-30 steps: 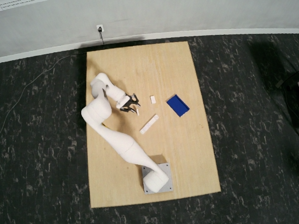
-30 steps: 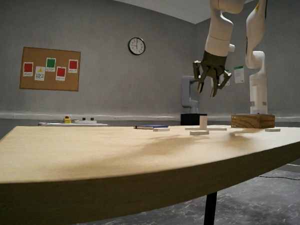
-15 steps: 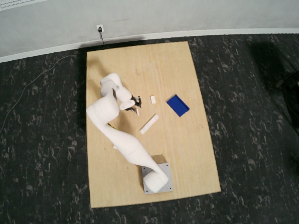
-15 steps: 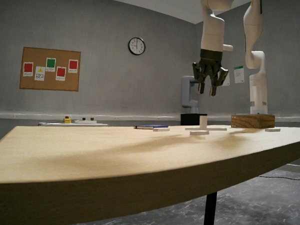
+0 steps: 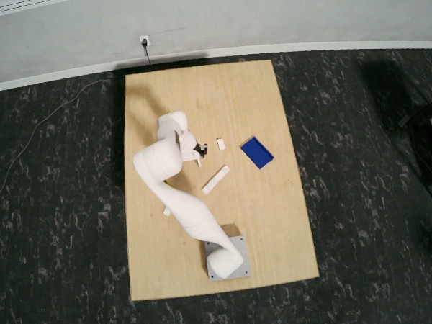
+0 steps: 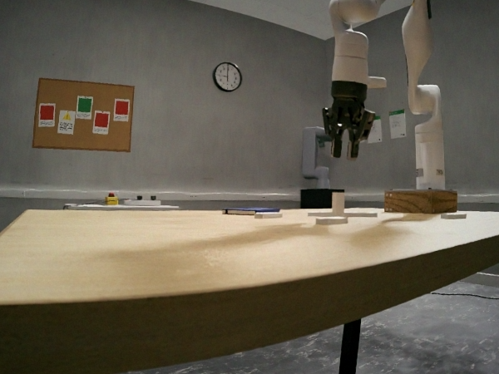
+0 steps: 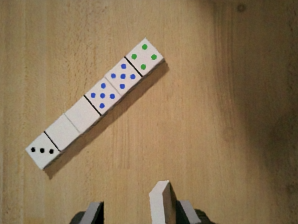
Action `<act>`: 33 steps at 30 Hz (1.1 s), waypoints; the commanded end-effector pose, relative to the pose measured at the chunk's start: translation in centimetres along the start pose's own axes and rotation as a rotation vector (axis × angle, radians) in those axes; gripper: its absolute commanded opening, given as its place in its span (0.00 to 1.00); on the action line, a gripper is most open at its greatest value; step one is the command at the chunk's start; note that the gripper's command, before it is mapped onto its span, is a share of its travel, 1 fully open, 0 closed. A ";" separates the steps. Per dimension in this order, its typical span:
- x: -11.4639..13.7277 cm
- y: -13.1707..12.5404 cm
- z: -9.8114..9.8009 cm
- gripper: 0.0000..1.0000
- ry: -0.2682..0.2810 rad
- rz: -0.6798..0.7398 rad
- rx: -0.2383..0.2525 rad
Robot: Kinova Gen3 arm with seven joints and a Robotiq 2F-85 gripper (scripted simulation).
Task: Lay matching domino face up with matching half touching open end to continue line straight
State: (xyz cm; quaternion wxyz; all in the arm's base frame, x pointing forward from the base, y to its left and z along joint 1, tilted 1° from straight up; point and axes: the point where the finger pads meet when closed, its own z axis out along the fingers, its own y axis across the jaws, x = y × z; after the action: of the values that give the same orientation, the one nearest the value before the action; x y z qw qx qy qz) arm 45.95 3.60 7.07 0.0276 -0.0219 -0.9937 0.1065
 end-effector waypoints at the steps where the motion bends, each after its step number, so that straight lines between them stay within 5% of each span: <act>1: 0.0 0.1 0.0 0.49 -0.028 0.039 -0.033; 33: 0.1 0.0 0.0 0.49 -0.144 0.234 -0.177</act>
State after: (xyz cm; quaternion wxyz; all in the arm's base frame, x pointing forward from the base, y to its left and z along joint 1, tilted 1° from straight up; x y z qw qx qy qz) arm 45.80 3.61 6.98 -0.0556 -0.1293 -0.9897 0.0246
